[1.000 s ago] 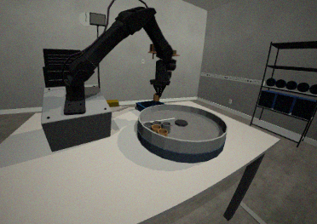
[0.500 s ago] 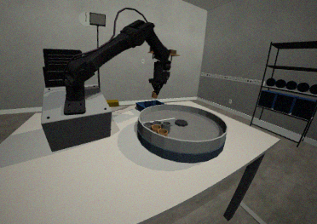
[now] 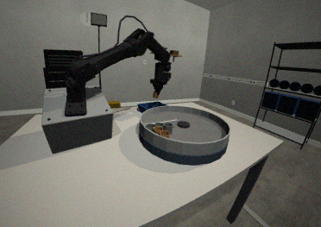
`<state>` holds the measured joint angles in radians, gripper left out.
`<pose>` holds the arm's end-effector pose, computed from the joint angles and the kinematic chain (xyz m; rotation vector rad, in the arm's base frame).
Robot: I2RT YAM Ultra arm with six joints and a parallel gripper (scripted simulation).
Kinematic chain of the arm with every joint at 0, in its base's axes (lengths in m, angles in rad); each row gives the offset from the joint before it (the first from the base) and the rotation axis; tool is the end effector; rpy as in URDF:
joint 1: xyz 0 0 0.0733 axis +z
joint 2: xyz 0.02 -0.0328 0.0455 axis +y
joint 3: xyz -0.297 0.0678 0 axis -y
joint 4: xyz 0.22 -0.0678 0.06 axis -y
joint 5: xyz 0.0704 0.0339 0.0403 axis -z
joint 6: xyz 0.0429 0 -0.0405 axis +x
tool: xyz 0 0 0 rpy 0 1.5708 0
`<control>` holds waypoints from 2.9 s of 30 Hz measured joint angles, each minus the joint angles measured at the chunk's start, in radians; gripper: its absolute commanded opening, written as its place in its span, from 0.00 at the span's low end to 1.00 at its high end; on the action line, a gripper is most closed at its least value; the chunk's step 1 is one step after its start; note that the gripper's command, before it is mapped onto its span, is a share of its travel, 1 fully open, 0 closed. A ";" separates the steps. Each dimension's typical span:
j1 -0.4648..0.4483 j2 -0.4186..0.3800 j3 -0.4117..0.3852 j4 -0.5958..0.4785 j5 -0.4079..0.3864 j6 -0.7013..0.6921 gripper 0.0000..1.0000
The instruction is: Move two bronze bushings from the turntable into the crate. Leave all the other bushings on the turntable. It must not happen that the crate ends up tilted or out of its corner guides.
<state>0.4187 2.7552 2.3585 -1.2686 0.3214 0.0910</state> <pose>0.4715 0.1962 0.0905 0.5271 -3.0429 0.5212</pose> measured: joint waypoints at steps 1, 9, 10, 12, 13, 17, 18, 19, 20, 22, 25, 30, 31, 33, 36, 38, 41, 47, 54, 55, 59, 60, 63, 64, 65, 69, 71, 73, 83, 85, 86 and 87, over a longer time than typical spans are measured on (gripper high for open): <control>0.000 0.010 0.019 -0.009 0.000 0.005 0.00; 0.018 0.079 0.139 -0.072 -0.001 0.035 0.00; 0.021 0.085 0.148 -0.077 -0.001 0.037 0.00; 0.024 0.093 0.160 -0.088 -0.002 0.042 0.00; 0.026 0.099 0.171 -0.095 -0.002 0.043 0.00; 0.028 0.118 0.207 -0.115 -0.002 0.052 0.00; 0.028 0.122 0.214 -0.119 -0.002 0.054 0.00; 0.028 0.126 0.222 -0.123 -0.002 0.055 0.00; 0.028 0.129 0.228 -0.127 -0.002 0.057 0.00; 0.029 0.135 0.239 -0.134 -0.002 0.060 0.00; 0.030 0.142 0.252 -0.143 -0.002 0.063 0.00; 0.032 0.146 0.261 -0.153 -0.002 0.066 0.00; 0.032 0.146 0.263 -0.154 -0.002 0.066 0.00; 0.032 0.146 0.267 -0.157 -0.002 0.067 0.00; 0.032 0.146 0.271 -0.159 -0.002 0.068 0.00; 0.032 0.146 0.272 -0.160 -0.002 0.068 0.00; 0.032 0.146 0.274 -0.162 -0.002 0.068 0.00; 0.032 0.146 0.274 -0.163 -0.002 0.068 0.00; 0.032 0.146 0.274 -0.164 -0.002 0.068 0.00; 0.032 0.146 0.274 -0.164 -0.002 0.068 0.00; 0.032 0.146 0.274 -0.164 -0.002 0.068 0.00; 0.032 0.146 0.274 -0.164 -0.002 0.068 0.00; 0.032 0.146 0.274 -0.164 -0.002 0.068 0.00; 0.032 0.146 0.274 -0.164 -0.002 0.068 0.00; 0.032 0.146 0.274 -0.164 -0.002 0.068 0.00; 0.032 0.146 0.274 -0.164 -0.002 0.068 0.00; 0.032 0.146 0.275 -0.164 -0.002 0.069 0.00; 0.032 0.152 0.281 -0.166 -0.002 0.070 0.00; 0.047 0.187 0.320 -0.180 -0.004 0.078 0.00; 0.047 0.188 0.326 -0.183 -0.004 0.079 0.00; 0.047 0.189 0.328 -0.184 -0.004 0.079 0.00; 0.047 0.189 0.331 -0.186 -0.004 0.079 0.00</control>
<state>0.4656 2.9444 2.6892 -1.4544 0.3176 0.1699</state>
